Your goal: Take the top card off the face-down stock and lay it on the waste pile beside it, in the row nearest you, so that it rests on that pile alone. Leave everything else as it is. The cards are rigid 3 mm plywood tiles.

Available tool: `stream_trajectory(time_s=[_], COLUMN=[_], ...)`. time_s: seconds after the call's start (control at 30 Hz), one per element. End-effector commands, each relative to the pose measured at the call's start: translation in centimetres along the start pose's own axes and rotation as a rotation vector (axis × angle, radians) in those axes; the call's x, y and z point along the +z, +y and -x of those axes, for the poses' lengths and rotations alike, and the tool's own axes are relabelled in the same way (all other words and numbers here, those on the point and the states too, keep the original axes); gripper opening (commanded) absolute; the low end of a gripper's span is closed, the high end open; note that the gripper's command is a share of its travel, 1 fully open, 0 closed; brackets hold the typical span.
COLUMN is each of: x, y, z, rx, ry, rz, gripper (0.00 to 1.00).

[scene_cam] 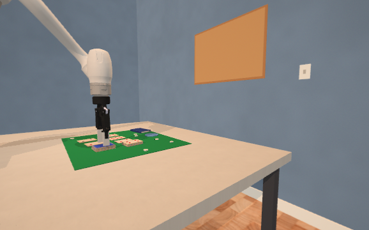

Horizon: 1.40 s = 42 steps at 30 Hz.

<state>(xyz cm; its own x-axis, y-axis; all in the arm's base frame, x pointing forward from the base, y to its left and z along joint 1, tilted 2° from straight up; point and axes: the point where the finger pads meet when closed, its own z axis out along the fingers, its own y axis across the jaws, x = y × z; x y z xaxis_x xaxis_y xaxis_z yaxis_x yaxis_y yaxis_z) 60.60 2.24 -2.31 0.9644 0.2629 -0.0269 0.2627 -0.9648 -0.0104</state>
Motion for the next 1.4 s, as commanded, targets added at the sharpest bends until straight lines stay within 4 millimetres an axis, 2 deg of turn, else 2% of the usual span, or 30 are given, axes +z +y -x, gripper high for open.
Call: stream_trajectory(time_s=[0.0,1.37], x=[0.19,0.66], y=[-0.01,-0.01], z=[0.00,0.00], rx=[0.000,0.000], ry=[0.000,0.000], rz=[0.000,0.000], gripper=[0.50,0.50])
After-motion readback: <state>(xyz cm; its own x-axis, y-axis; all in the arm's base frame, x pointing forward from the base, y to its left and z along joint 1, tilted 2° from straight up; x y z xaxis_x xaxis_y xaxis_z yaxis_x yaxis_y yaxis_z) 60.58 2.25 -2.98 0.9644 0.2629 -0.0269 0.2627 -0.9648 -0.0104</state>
